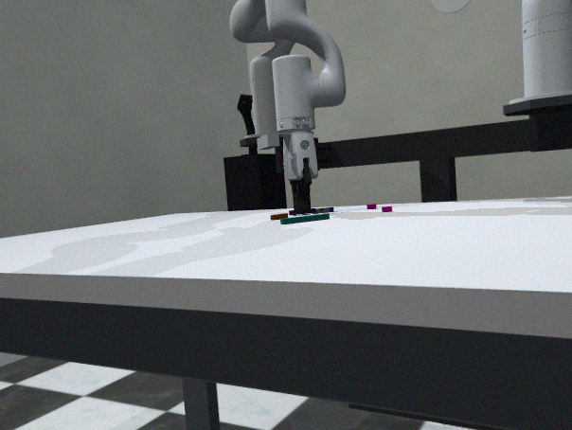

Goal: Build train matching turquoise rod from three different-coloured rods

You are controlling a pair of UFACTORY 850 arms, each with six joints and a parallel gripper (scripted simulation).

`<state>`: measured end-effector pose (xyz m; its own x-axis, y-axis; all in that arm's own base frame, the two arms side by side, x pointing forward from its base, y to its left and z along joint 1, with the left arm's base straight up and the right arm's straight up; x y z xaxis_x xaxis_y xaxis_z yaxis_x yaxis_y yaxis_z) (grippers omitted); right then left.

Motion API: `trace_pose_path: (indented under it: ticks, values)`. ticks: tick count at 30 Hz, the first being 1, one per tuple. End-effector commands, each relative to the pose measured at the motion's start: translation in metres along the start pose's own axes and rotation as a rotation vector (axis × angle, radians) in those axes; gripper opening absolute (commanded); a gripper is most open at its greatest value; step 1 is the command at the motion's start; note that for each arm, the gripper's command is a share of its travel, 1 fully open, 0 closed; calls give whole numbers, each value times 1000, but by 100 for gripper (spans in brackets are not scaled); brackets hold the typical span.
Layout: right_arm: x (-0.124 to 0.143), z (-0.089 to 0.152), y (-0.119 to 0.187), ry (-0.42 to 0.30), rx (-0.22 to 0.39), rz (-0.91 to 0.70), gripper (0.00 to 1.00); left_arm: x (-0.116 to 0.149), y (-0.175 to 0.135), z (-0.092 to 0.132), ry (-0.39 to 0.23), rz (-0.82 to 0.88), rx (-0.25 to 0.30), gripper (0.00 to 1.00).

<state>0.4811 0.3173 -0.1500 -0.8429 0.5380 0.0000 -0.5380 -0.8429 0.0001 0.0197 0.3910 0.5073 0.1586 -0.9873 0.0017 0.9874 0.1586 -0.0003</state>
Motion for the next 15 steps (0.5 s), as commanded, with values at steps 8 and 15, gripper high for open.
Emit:
trace_pose_path:
  ticks: [8,15]
  values:
    - [1,1,-1,1,-2,0,6,0,0,1,2,0,0,100]
    - [2,1,-2,1,-2,0,6,0,0,1,2,0,0,100]
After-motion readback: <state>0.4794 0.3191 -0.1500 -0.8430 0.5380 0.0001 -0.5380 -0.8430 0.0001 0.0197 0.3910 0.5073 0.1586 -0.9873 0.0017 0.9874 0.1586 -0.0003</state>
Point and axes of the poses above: on each arm, the point where the finger pads meet when closed, its own z axis back along the fingers, its own y axis across the jaws, x = y × z, the point moved 4 cm from there along z, back along the fingers, and after that the axes turned 12 degrees about z, right-handed, at the moved point
